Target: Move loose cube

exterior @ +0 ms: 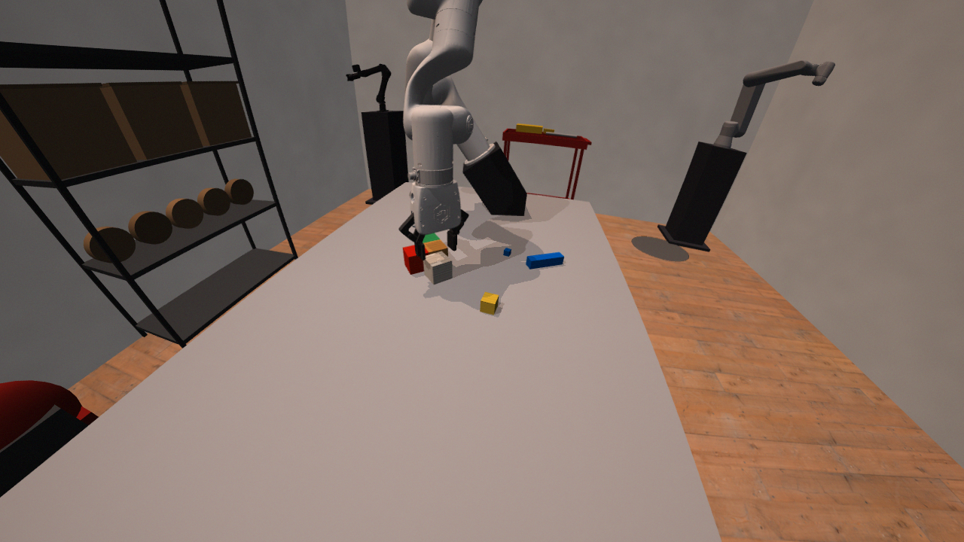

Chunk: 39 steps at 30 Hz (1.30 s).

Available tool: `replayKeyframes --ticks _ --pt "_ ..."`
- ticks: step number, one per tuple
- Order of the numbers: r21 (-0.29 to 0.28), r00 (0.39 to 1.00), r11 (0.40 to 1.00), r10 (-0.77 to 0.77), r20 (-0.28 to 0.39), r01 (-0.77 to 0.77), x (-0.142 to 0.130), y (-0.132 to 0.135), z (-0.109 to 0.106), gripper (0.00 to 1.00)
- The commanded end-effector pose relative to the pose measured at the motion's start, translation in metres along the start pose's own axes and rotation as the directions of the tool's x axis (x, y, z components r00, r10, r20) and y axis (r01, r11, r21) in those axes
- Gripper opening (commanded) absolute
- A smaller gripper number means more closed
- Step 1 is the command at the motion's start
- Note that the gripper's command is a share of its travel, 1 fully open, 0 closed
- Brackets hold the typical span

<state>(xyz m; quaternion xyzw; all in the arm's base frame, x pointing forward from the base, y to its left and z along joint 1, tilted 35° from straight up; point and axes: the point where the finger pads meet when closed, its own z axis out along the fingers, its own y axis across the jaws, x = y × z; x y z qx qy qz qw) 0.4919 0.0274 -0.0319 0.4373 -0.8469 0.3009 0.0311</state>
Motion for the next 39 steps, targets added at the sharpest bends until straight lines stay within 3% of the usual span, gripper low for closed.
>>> replayKeyframes --ticks 1,21,39 --pt "0.001 1.000 1.000 0.000 0.004 0.000 -0.002 -0.001 -0.001 0.82" --pt "0.001 1.000 1.000 0.000 0.004 0.000 -0.002 -0.001 0.001 0.82" --pt "0.001 1.000 1.000 0.000 0.004 0.000 -0.002 -0.001 0.021 0.82"
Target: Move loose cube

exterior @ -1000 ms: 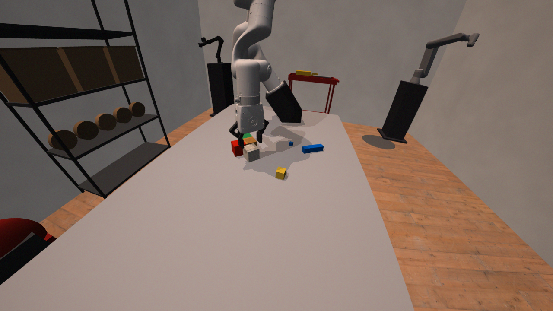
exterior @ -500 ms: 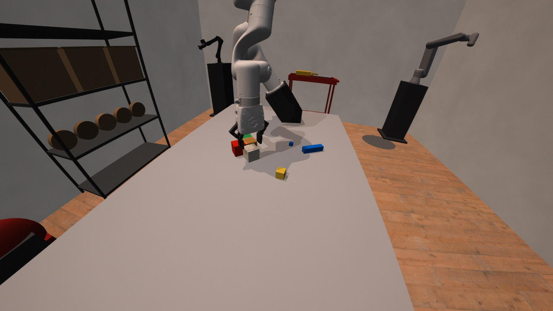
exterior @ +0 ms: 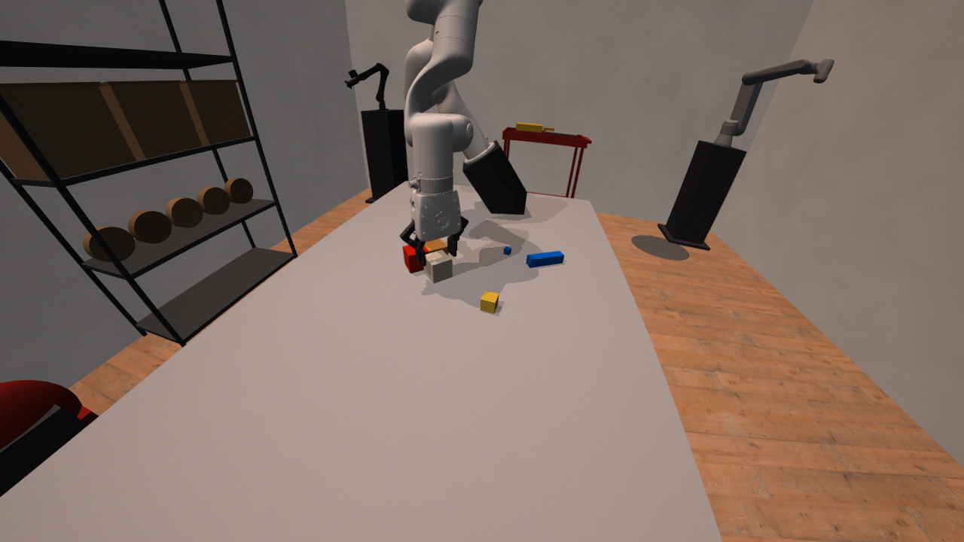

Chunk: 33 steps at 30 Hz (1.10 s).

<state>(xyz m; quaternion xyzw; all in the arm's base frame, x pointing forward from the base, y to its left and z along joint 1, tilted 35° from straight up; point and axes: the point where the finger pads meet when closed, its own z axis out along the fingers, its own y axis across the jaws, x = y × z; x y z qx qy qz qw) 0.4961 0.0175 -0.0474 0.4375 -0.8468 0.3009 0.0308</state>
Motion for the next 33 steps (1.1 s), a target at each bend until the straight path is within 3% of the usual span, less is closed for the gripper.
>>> replayKeyframes --ticks 1,20,33 --pt "0.001 1.000 1.000 0.000 0.003 0.000 -0.001 -0.001 0.004 0.82" --pt "0.001 1.000 1.000 0.000 0.003 0.000 -0.001 -0.001 0.030 0.82" --pt "0.001 1.000 1.000 0.000 0.003 0.000 -0.001 -0.001 0.035 0.82"
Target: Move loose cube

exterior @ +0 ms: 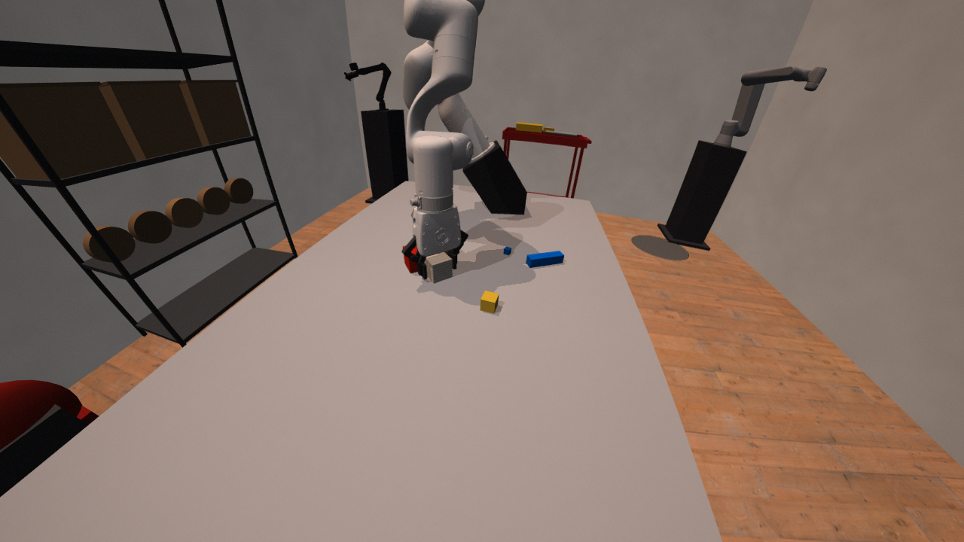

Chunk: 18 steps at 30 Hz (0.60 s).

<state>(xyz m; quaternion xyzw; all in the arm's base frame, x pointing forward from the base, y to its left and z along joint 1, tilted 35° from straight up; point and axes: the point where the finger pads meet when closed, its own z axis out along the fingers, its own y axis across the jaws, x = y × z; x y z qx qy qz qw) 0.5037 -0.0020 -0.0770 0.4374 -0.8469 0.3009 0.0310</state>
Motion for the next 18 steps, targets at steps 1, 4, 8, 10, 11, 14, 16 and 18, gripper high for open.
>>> replayKeyframes --ticks 1,4,8,10,11,14,16,18 --pt "0.001 1.000 1.000 0.000 0.003 0.000 -0.0014 -0.0006 -0.0007 0.82" --pt "0.001 1.000 1.000 0.000 0.003 0.000 -0.0014 -0.0006 -0.0007 0.82" --pt "0.001 1.000 1.000 0.000 0.003 0.000 -0.0014 -0.0006 -0.0007 0.82" --pt "0.001 1.000 1.000 0.000 0.003 0.000 -0.0014 -0.0006 -0.0007 0.82" --pt "0.001 1.000 1.000 0.000 0.003 0.000 -0.0014 -0.0006 -0.0007 0.82" --pt "0.001 1.000 1.000 0.000 0.003 0.000 -0.0014 -0.0006 -0.0007 0.82" --pt "0.001 1.000 1.000 0.000 0.003 0.000 -0.0014 -0.0006 -0.0007 0.00" --pt "0.001 1.000 1.000 0.000 0.003 0.000 -0.0014 -0.0006 -0.0007 0.00"
